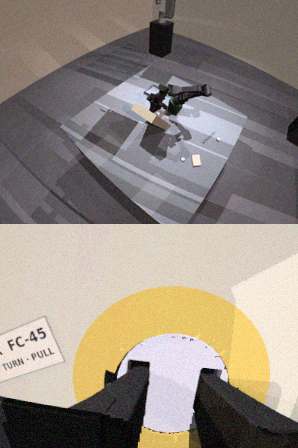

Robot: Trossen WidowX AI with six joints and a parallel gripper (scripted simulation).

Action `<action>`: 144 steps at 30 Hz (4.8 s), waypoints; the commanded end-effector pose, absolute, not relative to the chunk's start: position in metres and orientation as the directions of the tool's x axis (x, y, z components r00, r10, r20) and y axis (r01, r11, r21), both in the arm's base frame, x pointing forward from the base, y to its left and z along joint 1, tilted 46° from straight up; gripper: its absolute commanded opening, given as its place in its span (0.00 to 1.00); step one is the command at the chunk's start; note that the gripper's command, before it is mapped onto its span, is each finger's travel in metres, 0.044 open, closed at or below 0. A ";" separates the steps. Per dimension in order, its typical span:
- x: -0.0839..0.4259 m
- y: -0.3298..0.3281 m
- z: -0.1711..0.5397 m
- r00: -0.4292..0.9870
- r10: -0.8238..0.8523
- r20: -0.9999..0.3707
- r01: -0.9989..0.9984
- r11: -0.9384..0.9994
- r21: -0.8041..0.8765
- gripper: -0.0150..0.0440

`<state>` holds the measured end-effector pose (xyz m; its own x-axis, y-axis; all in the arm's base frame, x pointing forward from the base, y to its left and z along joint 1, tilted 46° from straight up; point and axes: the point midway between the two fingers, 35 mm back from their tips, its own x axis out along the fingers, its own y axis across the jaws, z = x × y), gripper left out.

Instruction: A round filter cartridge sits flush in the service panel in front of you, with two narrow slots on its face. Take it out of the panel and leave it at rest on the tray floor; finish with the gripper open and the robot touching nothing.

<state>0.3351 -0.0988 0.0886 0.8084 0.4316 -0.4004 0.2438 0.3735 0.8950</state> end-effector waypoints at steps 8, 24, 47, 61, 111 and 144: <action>0.357 -0.085 0.080 0.785 0.440 -0.435 0.251 0.417 0.874 0.25; 0.357 -0.085 0.080 0.785 0.440 -0.435 0.251 0.417 0.874 0.25; 0.282 -0.129 0.119 0.782 0.438 -0.442 0.259 0.417 0.871 0.25; 0.277 -0.130 0.122 0.782 0.440 -0.441 0.257 0.418 0.872 0.25; 0.277 -0.129 0.121 0.782 0.440 -0.441 0.257 0.418 0.872 0.44; 0.233 -0.097 0.090 0.447 0.633 -0.632 0.003 0.705 0.709 0.77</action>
